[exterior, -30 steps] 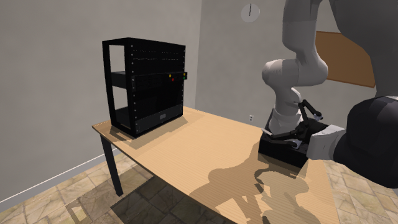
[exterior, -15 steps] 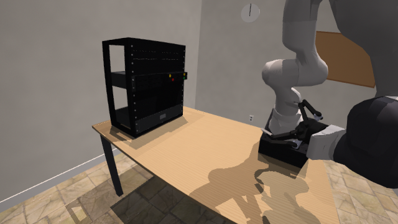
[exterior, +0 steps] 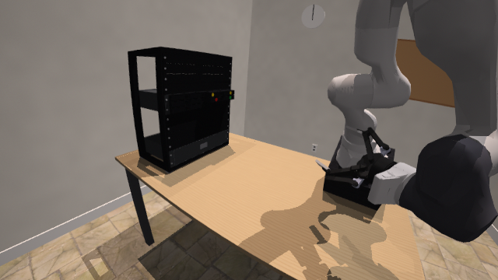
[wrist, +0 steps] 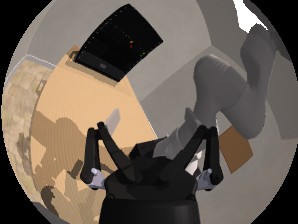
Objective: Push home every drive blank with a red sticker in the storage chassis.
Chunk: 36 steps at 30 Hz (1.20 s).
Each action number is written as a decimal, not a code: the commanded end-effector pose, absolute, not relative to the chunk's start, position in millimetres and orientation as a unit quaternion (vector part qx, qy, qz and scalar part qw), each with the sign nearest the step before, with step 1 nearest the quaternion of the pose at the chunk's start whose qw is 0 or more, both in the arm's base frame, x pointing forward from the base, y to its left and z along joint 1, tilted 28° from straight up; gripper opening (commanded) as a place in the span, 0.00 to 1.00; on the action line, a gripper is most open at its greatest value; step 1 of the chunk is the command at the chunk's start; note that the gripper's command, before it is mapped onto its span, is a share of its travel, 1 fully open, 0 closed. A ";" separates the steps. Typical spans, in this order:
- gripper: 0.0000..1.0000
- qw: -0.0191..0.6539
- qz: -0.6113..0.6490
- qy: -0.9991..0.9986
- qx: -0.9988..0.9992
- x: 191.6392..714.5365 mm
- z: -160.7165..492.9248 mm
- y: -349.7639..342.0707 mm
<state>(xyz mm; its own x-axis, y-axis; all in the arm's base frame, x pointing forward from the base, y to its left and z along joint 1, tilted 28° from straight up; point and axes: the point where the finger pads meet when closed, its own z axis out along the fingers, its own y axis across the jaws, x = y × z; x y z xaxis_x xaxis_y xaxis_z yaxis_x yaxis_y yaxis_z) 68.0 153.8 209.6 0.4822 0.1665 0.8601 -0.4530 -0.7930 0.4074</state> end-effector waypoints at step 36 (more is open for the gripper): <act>1.00 0.299 0.749 0.115 0.580 414.4 164.6 100.6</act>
<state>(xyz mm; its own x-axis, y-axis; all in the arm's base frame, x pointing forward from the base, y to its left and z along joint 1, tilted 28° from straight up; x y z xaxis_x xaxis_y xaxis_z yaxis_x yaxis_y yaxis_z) 382.0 101.8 170.9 -0.0676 0.6120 0.7880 -0.3917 -0.7426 0.5432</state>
